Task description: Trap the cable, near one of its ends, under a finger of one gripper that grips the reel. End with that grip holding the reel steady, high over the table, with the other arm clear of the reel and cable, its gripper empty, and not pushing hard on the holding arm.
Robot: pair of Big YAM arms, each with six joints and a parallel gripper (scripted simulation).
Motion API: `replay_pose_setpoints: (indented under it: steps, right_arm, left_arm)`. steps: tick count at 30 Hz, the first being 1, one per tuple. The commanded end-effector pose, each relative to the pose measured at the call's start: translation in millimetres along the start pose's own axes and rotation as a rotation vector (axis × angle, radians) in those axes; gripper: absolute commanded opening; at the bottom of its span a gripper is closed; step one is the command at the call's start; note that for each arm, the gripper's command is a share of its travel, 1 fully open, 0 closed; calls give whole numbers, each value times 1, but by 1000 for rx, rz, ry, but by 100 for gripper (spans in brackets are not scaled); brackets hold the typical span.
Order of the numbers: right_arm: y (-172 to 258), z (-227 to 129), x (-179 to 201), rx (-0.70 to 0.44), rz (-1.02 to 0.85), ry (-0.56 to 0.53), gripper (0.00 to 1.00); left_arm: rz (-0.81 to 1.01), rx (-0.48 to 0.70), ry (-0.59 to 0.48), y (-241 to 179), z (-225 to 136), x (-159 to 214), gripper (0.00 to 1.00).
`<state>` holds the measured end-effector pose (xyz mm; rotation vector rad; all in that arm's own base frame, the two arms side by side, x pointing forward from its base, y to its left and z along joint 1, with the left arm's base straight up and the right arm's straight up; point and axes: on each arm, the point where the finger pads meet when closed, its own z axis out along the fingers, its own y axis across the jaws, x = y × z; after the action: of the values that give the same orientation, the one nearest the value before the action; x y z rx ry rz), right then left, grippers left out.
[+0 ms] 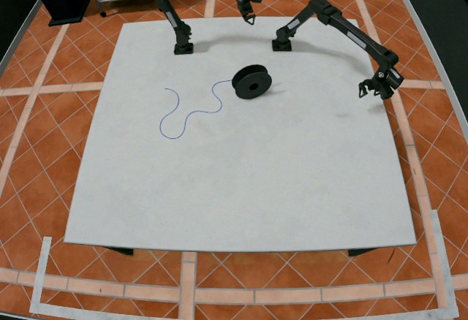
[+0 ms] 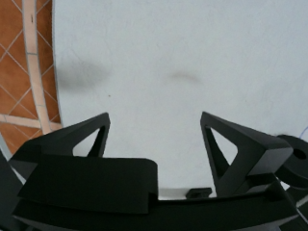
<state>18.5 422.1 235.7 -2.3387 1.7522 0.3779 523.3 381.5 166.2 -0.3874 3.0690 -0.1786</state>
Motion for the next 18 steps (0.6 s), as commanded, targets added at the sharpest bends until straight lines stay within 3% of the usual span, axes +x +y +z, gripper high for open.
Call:
replay_pose_setpoints:
  steps: [1,7,13,15,18]
  right_arm:
    - [-6,-42,-28,38,7,-92,100]
    - [-12,-78,-50,72,23,-170,100]
    - [-18,-147,-82,127,53,-306,100]
    - [-18,-147,-82,127,53,-306,100]
    - [-22,-183,-100,152,75,-376,100]
  left_arm:
    - [-5,-44,-93,-1,-47,-9,100]
    - [-21,-97,-203,-6,-105,-12,100]
    - [-52,-173,-379,-20,-198,-2,100]
    - [-52,-173,-379,-20,-198,-2,100]
    - [-72,-217,-493,-31,-255,9,100]
